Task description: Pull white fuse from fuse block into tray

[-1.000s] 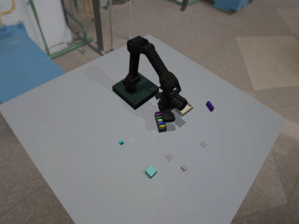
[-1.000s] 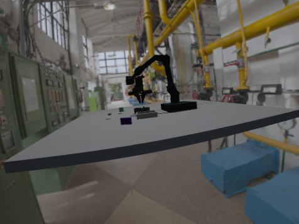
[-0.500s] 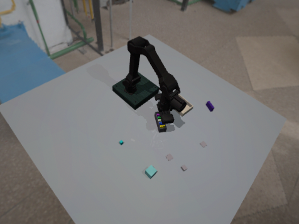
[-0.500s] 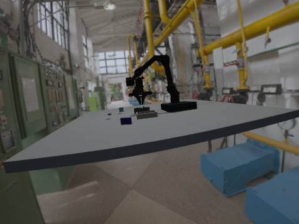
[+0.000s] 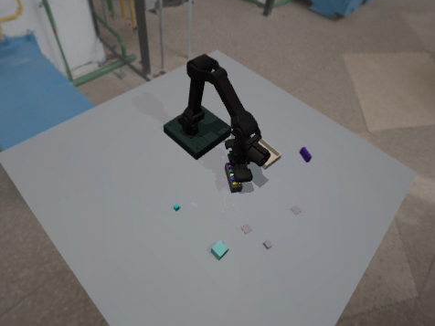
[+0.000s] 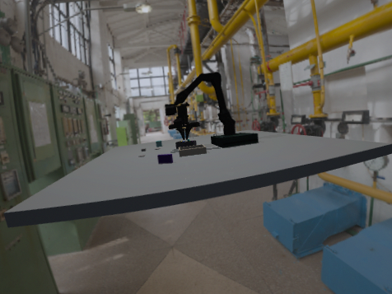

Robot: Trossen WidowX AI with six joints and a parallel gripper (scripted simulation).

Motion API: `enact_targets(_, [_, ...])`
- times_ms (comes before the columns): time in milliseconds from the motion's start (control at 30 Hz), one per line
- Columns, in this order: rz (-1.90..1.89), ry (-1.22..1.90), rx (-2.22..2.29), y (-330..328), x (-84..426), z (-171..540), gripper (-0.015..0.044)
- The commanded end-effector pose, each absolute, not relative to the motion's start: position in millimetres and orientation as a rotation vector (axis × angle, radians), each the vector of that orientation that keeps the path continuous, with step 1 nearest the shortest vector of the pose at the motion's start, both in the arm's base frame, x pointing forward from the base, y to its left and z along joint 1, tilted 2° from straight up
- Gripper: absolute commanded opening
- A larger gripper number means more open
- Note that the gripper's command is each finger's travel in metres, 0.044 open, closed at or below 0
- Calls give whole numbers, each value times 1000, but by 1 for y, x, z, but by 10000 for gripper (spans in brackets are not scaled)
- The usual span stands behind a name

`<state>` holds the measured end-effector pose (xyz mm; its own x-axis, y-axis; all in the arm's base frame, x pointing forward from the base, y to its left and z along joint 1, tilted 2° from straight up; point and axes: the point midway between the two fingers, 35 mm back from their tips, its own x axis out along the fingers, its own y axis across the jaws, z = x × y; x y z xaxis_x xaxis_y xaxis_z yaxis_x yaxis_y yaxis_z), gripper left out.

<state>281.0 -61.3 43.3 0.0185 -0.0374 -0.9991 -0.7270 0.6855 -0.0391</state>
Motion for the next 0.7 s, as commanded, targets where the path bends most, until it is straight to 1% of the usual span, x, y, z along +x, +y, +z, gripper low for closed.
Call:
enact_targets(0, [606,1477,-678,-63,280,38,74])
enact_targets(667, [606,1477,-678,-63,281,33,74])
